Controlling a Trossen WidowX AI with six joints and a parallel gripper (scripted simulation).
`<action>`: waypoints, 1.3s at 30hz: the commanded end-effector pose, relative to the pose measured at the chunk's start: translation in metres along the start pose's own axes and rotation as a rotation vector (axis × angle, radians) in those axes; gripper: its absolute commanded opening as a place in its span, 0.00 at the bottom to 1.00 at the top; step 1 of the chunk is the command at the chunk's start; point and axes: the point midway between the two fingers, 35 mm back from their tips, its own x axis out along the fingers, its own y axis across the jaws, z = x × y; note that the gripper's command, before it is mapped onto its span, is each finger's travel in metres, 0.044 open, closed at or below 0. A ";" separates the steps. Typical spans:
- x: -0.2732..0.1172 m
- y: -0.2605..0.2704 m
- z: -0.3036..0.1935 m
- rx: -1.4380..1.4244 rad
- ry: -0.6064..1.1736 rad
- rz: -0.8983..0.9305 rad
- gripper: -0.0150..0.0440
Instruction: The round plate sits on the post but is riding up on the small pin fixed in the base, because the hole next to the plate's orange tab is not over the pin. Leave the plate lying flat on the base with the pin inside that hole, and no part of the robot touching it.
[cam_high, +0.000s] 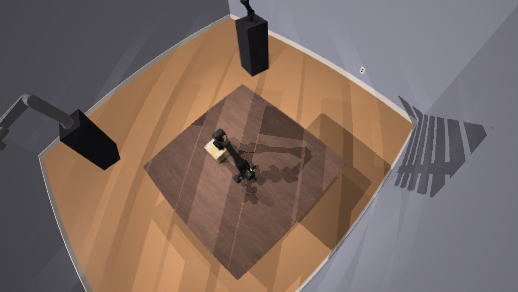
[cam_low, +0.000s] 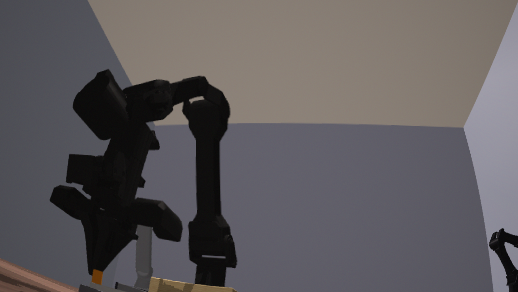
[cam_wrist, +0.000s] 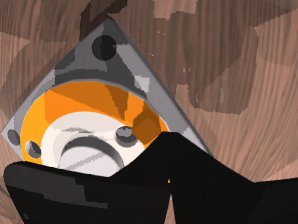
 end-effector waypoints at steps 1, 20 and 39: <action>-0.001 0.005 0.008 -0.001 -0.014 0.005 0.25; -0.001 0.021 0.019 -0.001 -0.015 0.007 0.25; -0.002 0.034 0.023 -0.001 -0.016 0.008 0.25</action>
